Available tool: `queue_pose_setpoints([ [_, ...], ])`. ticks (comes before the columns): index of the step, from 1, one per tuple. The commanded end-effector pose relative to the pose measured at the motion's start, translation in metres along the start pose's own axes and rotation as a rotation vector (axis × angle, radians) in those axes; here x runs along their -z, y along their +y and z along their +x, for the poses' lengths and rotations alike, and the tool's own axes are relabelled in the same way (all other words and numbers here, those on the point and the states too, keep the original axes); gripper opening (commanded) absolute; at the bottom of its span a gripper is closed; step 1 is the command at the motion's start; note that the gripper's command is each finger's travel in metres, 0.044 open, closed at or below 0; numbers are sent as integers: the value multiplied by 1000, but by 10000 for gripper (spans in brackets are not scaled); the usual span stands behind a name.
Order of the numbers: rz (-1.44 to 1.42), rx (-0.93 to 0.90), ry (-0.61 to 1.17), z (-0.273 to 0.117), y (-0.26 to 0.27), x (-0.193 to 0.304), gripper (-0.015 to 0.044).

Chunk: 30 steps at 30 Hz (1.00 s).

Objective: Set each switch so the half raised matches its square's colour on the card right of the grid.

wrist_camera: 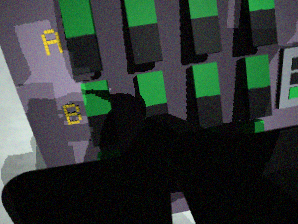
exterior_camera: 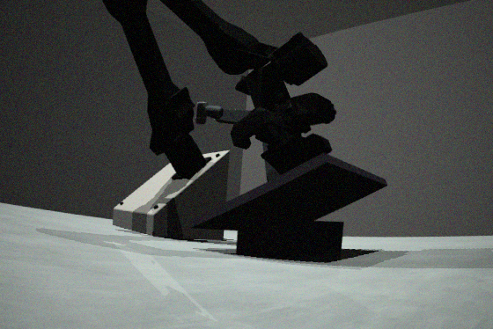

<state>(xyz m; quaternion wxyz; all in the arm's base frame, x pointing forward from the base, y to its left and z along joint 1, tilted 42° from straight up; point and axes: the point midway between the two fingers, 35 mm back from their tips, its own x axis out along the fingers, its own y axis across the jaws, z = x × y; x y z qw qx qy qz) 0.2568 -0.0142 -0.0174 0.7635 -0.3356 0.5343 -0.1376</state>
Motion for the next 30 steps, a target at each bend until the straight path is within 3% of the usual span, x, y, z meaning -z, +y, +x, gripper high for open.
queue_pose_setpoints([
  [1, -5, -5, 2, 1, 1, 1, 0],
  [30, -5, -5, 2, 5, 1, 1, 0],
])
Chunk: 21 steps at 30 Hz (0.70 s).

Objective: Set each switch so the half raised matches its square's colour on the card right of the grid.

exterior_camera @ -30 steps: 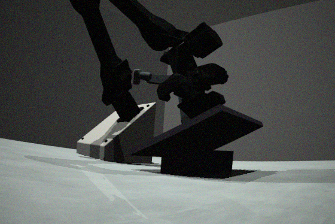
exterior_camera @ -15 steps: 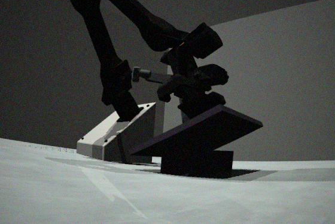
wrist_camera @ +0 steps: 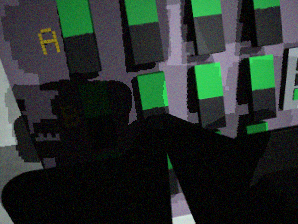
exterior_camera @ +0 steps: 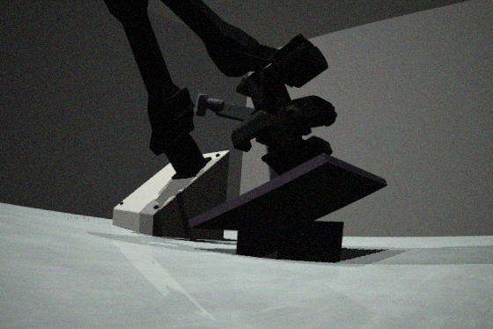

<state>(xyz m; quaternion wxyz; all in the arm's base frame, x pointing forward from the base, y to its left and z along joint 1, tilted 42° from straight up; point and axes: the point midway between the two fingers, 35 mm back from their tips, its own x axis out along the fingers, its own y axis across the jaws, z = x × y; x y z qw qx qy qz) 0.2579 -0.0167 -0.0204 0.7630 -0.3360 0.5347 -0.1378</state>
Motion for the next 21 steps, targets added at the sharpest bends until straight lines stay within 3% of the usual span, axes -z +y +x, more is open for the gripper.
queue_pose_setpoints([
  [1, -4, -6, 0, 1, 1, 1, 0],
  [11, 1, -1, 0, 0, 0, -1, 0],
  [17, -3, -10, 25, -56, 2, -3, 0],
  [21, -4, -9, 28, -63, 1, -2, 0],
])
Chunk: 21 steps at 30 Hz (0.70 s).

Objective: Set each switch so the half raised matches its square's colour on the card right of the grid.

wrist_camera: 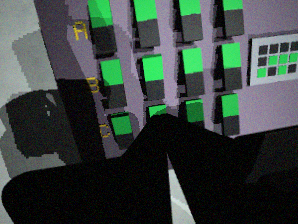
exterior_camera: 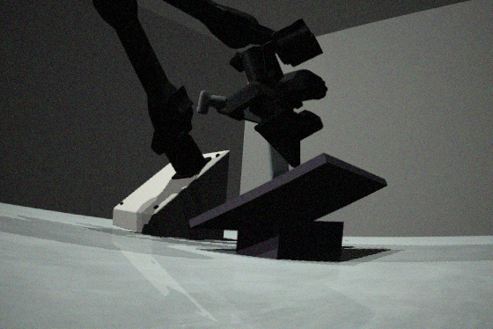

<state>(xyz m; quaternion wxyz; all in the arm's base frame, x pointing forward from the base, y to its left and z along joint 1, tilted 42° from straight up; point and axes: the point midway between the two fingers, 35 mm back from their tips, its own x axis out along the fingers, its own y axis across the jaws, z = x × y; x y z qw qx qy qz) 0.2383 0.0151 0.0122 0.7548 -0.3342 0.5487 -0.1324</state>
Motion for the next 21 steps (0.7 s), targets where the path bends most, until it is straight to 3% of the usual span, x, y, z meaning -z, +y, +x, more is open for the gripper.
queue_pose_setpoints([
  [1, 8, 8, 0, -14, -3, -1, 0],
  [11, 8, 10, 1, -14, -33, -1, 0],
  [16, 8, 11, -24, 19, -34, 0, 0],
  [21, 8, 12, -26, 21, -34, 0, 0],
])
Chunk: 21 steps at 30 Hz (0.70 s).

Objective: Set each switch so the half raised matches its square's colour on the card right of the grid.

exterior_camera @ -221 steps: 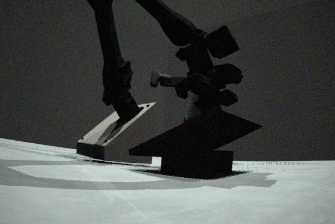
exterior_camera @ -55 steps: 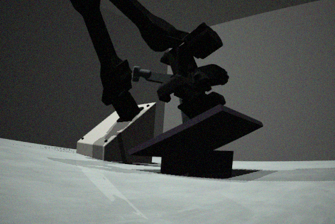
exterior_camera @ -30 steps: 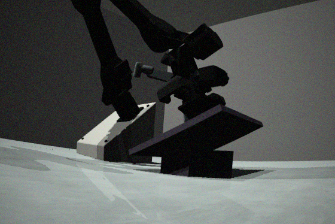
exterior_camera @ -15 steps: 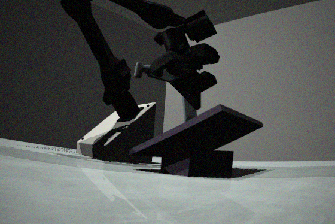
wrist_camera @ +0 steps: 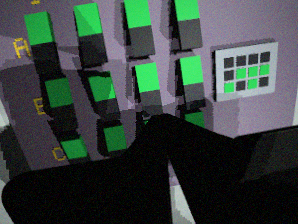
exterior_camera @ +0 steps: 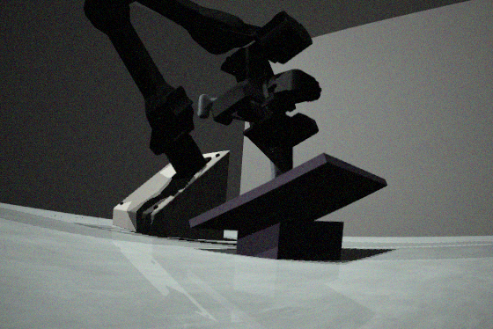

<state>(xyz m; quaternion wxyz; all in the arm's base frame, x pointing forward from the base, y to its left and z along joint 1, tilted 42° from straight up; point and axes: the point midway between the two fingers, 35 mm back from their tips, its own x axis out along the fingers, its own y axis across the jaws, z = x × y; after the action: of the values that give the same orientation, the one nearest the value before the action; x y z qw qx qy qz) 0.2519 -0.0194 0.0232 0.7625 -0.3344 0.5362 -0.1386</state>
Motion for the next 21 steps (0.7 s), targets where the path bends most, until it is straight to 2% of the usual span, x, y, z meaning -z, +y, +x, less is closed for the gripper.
queue_pose_setpoints([
  [1, -7, -4, -3, 5, 1, 2, 0],
  [21, -7, -3, -3, 26, 1, 3, 0],
])
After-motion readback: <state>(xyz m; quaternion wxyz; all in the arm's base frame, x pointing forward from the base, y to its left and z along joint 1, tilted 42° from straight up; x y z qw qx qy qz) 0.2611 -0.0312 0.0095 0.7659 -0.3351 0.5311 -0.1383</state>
